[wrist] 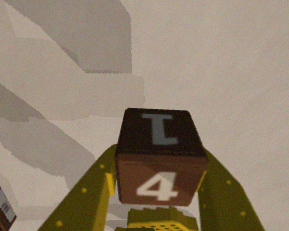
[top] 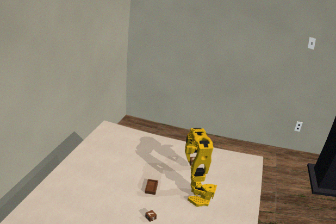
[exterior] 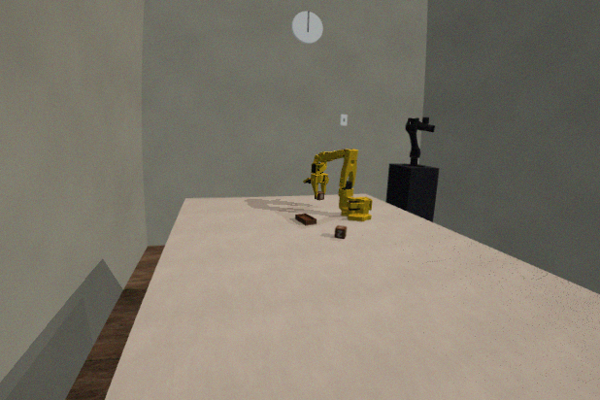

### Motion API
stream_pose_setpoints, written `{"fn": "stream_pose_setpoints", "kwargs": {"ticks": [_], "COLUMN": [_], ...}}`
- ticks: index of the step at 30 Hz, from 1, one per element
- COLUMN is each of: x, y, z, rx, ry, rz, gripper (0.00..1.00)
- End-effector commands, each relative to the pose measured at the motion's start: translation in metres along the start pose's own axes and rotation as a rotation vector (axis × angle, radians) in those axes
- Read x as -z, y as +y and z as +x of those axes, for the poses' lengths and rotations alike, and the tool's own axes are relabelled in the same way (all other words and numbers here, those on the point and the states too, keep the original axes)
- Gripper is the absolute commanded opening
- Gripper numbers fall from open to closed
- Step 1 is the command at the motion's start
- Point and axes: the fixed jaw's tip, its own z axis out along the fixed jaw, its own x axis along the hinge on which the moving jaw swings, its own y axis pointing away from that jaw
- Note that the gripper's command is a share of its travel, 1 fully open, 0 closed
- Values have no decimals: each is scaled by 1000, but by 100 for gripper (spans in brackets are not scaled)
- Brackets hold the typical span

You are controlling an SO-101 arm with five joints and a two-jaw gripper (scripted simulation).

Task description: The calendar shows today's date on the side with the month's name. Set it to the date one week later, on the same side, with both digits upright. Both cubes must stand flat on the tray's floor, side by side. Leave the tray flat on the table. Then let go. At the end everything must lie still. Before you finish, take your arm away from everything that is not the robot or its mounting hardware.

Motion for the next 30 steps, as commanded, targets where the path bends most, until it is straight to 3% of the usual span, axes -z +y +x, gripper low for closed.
{"fn": "stream_pose_setpoints", "kwargs": {"ticks": [1,30], "x": [2,-7], "y": [-2,-2], "z": [-4,-5], "rx": [-20,-20], "ry": [-33,-33], "rz": [-1,-1], "gripper": [0,0]}}
